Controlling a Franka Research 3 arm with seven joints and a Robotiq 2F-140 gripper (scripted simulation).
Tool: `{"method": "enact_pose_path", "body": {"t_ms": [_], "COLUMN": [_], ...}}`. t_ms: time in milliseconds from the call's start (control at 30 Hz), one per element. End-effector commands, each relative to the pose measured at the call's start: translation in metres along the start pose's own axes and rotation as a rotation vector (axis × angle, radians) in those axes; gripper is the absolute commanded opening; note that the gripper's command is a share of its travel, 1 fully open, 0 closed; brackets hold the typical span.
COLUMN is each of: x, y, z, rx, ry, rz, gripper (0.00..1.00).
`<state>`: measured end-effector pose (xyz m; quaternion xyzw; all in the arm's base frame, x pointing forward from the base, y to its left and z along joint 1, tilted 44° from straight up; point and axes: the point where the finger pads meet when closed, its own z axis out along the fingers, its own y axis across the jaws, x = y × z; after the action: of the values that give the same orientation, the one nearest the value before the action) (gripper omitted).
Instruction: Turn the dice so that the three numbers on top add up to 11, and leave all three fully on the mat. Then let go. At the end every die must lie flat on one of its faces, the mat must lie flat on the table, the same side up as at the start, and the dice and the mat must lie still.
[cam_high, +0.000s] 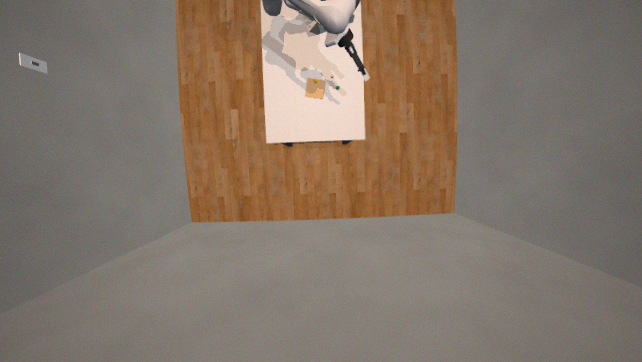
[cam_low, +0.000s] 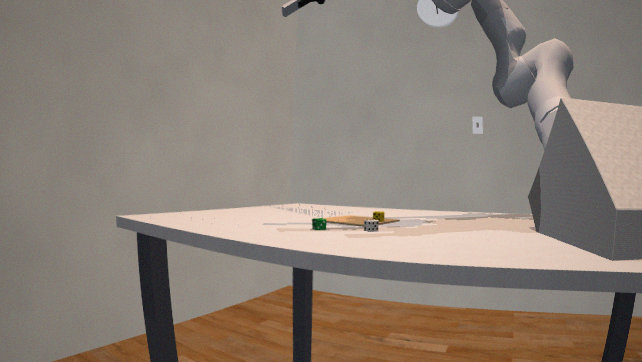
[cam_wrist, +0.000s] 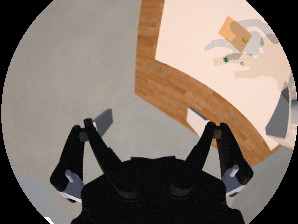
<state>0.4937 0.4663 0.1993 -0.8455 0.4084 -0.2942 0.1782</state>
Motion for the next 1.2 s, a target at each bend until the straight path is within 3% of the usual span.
{"method": "enact_pose_path", "body": {"t_ms": [0,367,467,500,833,967,1033,1067,1167], "x": [-0.011,-0.029,-0.030,-0.034,-0.041,-0.041,-0.041,-0.039,-0.036], "y": [-0.022,-0.073,-0.076,-0.090,-0.137,-0.162,-0.162,-0.175,-0.193], "z": [-0.011,-0.056,-0.059,-0.072,-0.121,-0.150,-0.150,-0.165,-0.186], "rx": [0.053,0.213,0.224,0.270,0.434,0.525,0.525,0.572,0.634], "ry": [-0.048,-0.094,-0.096,-0.101,-0.094,-0.072,-0.072,-0.054,-0.024], "rz": [-0.158,-0.343,-0.356,-0.404,-0.567,-0.651,-0.651,-0.694,-0.750], "gripper": [1.00,1.00,1.00,1.00,1.00,1.00,1.00,1.00,1.00]}}
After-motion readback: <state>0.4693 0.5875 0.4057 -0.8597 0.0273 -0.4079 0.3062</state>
